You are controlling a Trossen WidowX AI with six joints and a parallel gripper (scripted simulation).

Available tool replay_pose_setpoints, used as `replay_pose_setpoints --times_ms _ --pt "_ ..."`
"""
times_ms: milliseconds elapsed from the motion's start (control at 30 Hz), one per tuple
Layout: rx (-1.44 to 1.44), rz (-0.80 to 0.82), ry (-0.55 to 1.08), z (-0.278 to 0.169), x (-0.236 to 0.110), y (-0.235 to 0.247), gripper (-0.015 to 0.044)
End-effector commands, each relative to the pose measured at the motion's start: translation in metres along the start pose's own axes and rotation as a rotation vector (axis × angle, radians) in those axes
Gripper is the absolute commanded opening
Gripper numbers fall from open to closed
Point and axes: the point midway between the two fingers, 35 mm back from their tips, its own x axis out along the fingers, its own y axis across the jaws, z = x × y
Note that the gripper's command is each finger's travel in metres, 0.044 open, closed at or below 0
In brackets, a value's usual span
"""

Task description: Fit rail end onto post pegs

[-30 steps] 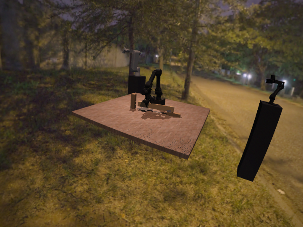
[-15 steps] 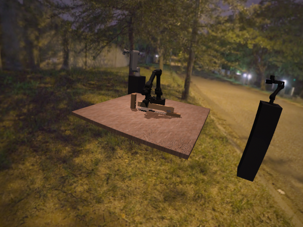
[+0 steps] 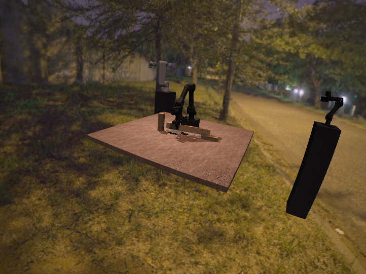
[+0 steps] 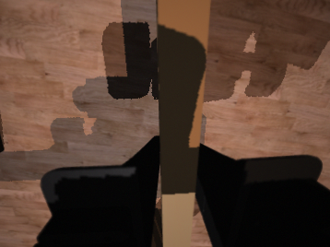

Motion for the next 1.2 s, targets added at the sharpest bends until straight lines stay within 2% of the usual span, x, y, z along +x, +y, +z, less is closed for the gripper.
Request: replay_pose_setpoints --times_ms 0,1167 --pt "-0.001 -0.004 -0.008 0.001 0.0 0.0 0.0" --pt "-0.001 -0.004 -0.008 -0.009 -0.001 -0.001 0.0"
